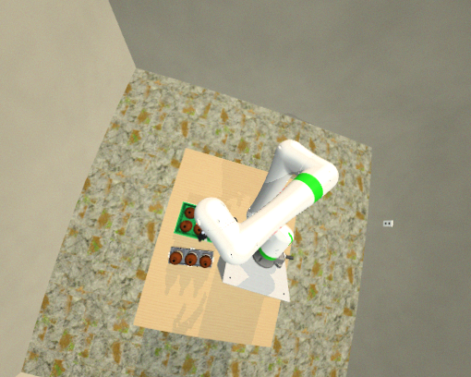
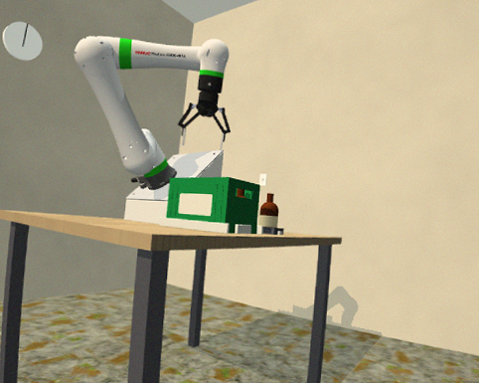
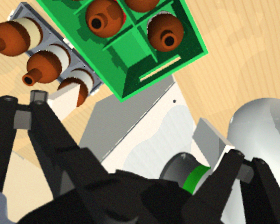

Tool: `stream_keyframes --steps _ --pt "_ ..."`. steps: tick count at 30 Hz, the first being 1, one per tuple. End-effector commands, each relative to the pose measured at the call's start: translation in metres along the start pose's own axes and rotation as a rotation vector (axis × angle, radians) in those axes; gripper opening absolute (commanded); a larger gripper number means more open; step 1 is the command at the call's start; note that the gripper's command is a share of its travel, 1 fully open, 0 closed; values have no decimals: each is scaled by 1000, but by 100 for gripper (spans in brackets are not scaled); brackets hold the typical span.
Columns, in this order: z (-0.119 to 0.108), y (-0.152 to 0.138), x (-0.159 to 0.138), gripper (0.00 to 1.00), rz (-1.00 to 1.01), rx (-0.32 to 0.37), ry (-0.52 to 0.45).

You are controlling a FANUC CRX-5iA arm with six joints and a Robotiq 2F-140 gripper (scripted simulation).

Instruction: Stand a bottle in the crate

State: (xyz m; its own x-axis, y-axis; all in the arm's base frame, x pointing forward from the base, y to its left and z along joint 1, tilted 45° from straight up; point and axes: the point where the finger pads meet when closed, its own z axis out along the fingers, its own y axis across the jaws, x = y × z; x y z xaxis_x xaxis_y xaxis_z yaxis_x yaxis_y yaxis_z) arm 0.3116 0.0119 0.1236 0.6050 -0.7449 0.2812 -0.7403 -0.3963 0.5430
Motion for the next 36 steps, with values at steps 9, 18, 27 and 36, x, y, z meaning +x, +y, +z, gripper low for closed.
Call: stream_keyframes --steps 9,18,27,36 --pt "24 -32 116 100 -79 30 271" --pt "25 -33 119 0 -82 30 279" --pt "25 -33 119 0 -82 30 279" --pt "25 -33 119 0 -82 30 279"
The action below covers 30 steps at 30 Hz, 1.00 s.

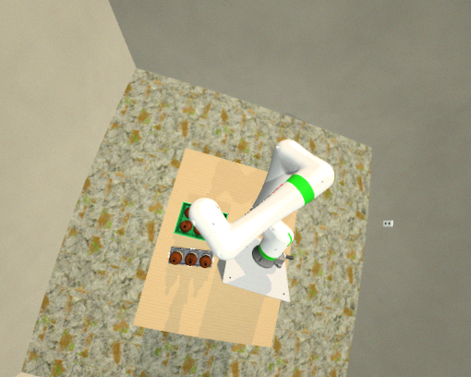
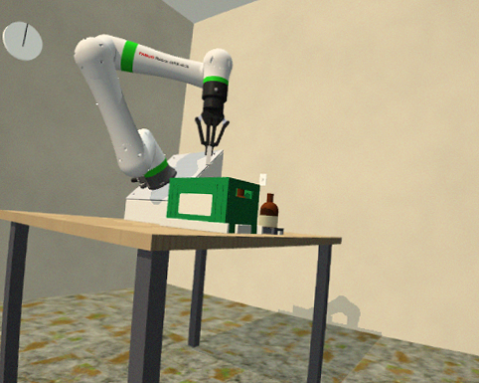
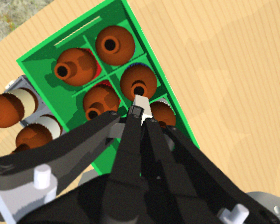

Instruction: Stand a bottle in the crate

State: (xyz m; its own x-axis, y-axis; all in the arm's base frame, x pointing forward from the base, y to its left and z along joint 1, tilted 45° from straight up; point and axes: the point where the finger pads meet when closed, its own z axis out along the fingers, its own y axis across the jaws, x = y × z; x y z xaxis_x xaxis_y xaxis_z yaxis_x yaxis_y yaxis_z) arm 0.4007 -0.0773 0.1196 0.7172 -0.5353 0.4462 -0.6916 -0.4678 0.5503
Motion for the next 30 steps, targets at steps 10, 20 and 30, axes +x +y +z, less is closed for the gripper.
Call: stream_keyframes --steps 10,20,30 --pt "0 0 0 0 0 0 0" --pt "-6 -84 -64 0 -80 9 -3" --pt "0 -164 -153 38 -114 1 2"
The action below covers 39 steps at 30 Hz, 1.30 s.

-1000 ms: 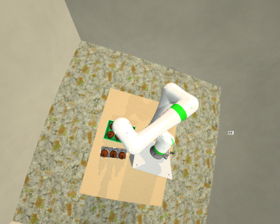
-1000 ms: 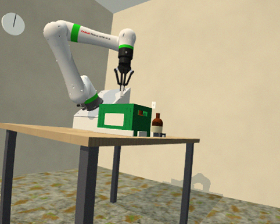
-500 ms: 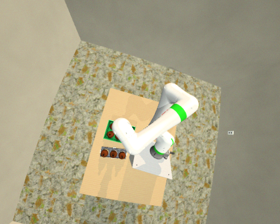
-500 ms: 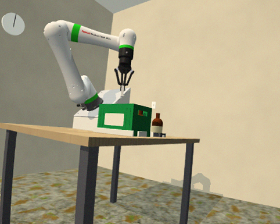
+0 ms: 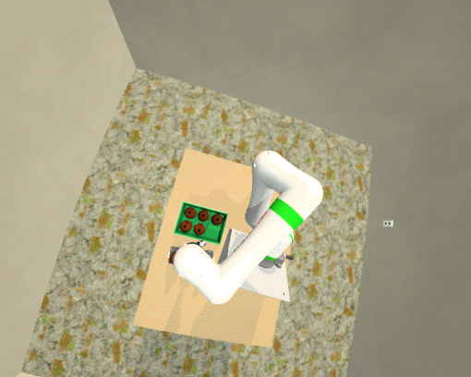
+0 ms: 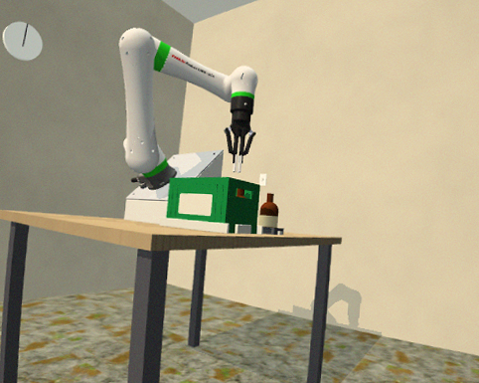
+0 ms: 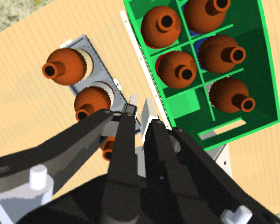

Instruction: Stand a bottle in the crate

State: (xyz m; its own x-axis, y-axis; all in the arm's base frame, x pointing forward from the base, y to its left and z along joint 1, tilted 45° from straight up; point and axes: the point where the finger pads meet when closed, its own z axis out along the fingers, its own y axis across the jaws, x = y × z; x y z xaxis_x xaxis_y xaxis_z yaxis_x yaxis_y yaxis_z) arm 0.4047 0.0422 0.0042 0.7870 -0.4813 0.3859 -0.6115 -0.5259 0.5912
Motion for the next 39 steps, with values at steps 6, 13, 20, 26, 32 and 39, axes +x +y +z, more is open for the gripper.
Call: stream_keyframes --steps 6,13,20,26,32,39 --pt "5 -82 -64 38 -7 -4 1" --pt "5 -82 -64 38 -7 -4 1" --pt "5 -82 -64 38 -7 -4 1" --pt "5 -82 -64 38 -7 -4 1" --pt "5 -82 -64 38 -7 -4 1" --pt "6 -82 -64 38 -7 -4 1"
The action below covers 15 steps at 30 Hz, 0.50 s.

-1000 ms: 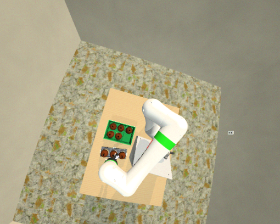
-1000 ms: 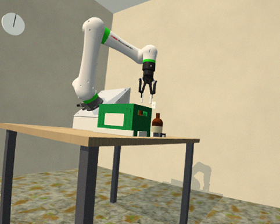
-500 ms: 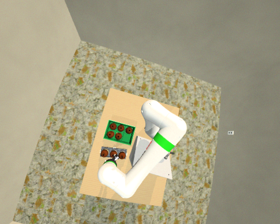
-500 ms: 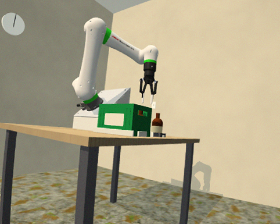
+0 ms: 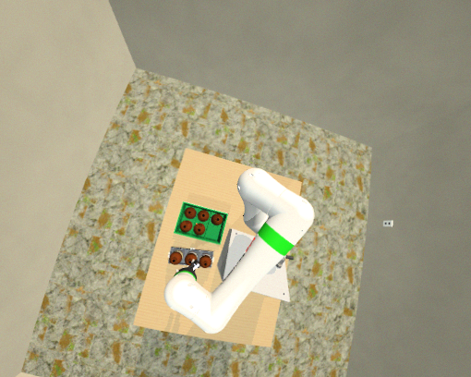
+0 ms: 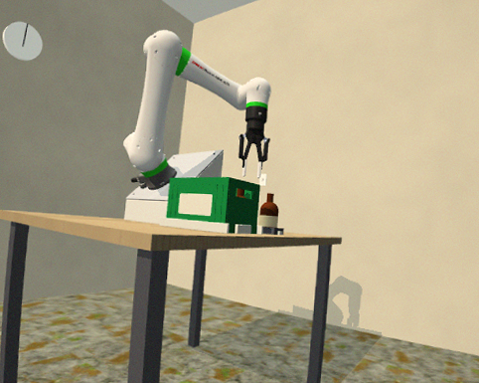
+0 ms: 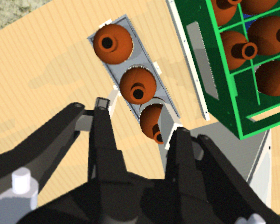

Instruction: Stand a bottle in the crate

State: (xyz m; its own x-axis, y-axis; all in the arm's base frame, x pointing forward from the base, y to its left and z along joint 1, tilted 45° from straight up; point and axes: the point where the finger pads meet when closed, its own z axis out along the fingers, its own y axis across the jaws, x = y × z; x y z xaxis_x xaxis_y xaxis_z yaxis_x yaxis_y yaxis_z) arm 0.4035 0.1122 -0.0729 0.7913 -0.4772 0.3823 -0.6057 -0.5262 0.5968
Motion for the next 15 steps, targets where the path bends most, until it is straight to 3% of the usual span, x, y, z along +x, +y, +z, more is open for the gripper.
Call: stream_keyframes --steps 1,15 --pt "0 0 0 38 0 0 0" --pt "9 0 0 38 0 0 0"
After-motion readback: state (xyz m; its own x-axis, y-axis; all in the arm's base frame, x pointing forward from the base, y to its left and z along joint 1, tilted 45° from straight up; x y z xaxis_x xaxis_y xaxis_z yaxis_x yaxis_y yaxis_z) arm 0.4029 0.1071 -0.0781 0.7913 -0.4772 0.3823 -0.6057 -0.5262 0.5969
